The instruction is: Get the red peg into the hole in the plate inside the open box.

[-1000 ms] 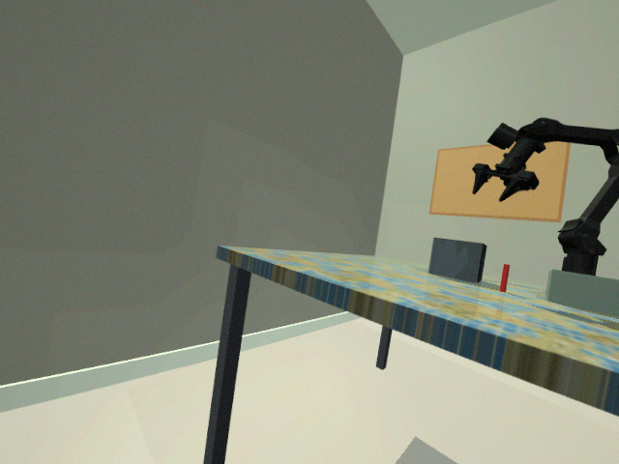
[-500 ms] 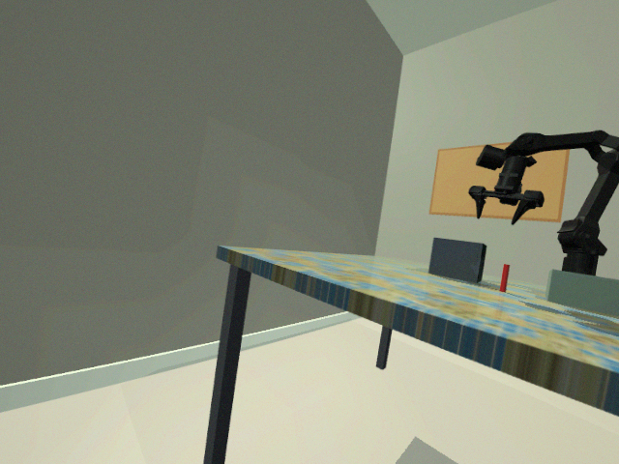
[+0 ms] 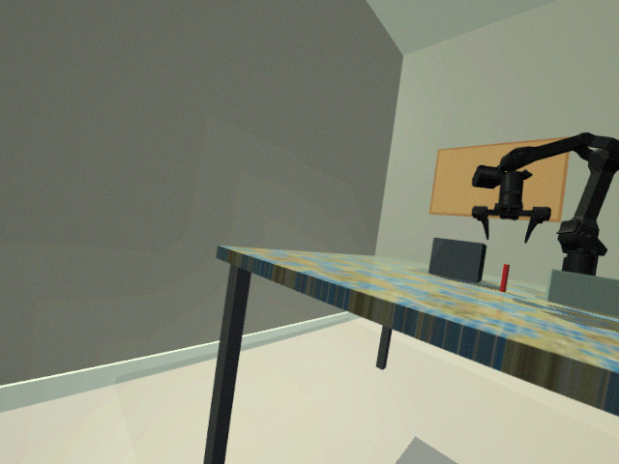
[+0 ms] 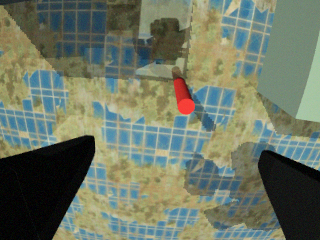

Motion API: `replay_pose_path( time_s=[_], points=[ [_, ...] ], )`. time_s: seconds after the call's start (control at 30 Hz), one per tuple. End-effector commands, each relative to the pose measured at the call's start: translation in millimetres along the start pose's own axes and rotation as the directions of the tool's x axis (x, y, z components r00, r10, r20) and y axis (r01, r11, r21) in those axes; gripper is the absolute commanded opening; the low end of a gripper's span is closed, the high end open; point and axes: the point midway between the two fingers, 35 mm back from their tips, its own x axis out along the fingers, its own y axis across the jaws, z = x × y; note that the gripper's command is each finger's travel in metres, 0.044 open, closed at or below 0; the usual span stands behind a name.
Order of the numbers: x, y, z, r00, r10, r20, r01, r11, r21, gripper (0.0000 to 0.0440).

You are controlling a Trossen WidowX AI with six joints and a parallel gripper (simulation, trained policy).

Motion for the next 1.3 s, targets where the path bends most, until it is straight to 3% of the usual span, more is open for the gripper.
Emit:
replay_pose_path(
  time_s=[0.0, 0.4, 0.93, 1.03, 1.27],
  points=[
    [10.5, -5.7, 0.8, 0.999, -0.036, 0.013, 0.036, 0.999, -0.037, 0.0437],
    [50.3, -14.9, 10.8, 0.992, -0.096, 0.079, 0.104, 0.989, -0.105, 0.0432],
    [98.1, -17.6, 20.1, 0.988, -0.087, 0.126, 0.101, 0.989, -0.110, 0.0412],
    [105.2, -16.5, 19.9, 0.988, -0.083, 0.130, 0.098, 0.989, -0.110, 0.0373],
    [119.9, -9.9, 14.5, 0.990, -0.071, 0.120, 0.087, 0.987, -0.136, 0.0205]
  ],
)
